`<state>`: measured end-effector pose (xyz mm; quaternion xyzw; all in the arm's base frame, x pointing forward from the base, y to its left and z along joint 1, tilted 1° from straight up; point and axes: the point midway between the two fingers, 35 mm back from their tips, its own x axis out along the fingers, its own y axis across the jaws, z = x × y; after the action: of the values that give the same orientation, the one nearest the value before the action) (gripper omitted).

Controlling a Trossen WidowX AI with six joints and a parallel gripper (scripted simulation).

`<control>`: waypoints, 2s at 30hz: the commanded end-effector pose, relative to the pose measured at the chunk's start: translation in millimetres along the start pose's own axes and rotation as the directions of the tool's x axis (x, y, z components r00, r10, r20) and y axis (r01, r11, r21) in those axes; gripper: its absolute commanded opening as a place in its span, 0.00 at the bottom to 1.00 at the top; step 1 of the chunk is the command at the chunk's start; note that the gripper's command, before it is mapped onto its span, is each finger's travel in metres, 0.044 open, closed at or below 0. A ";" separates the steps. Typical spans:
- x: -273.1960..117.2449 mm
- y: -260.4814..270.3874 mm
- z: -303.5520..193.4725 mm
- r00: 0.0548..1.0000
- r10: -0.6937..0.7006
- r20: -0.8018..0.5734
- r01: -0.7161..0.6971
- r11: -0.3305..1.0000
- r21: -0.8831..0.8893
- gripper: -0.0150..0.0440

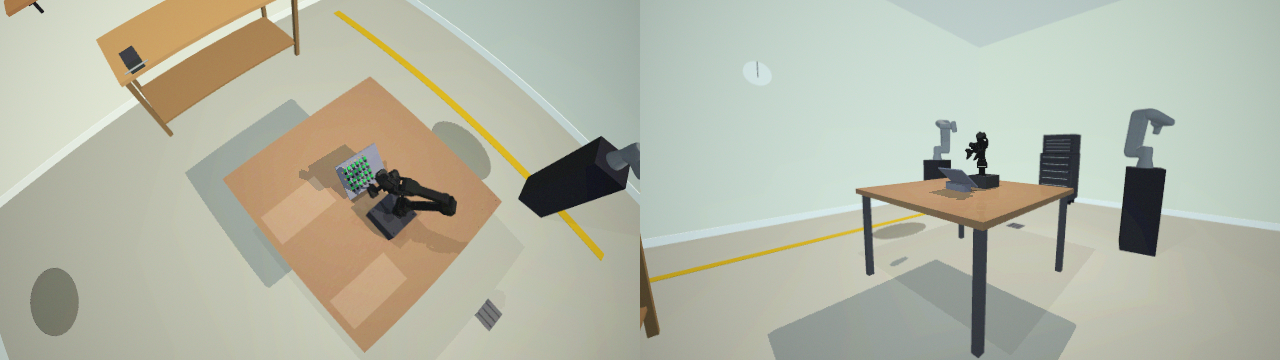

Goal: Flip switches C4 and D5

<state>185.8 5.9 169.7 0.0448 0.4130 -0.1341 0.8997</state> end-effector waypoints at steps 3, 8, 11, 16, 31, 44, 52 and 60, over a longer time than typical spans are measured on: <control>19.0 1.9 -3.7 1.000 0.004 -0.004 -0.004 1.000 0.003 0.80; 80.8 -4.0 -23.8 1.000 0.020 0.000 -0.020 1.000 0.010 0.58; 95.9 -8.5 -31.7 1.000 0.023 0.005 -0.023 1.000 0.010 0.44; 109.6 -7.5 -31.0 1.000 0.023 0.015 -0.024 1.000 0.010 0.25; 141.4 -7.7 -32.7 0.999 0.023 0.033 -0.023 1.000 0.010 0.25; 155.5 -7.2 -32.3 0.999 0.023 0.033 -0.023 1.000 0.010 0.25; 155.5 -7.2 -32.3 0.999 0.023 0.033 -0.023 1.000 0.010 0.25; 155.5 -7.2 -32.3 0.999 0.023 0.033 -0.023 1.000 0.010 0.25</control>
<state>256.8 -27.4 31.5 0.0530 0.3966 -0.1301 0.9072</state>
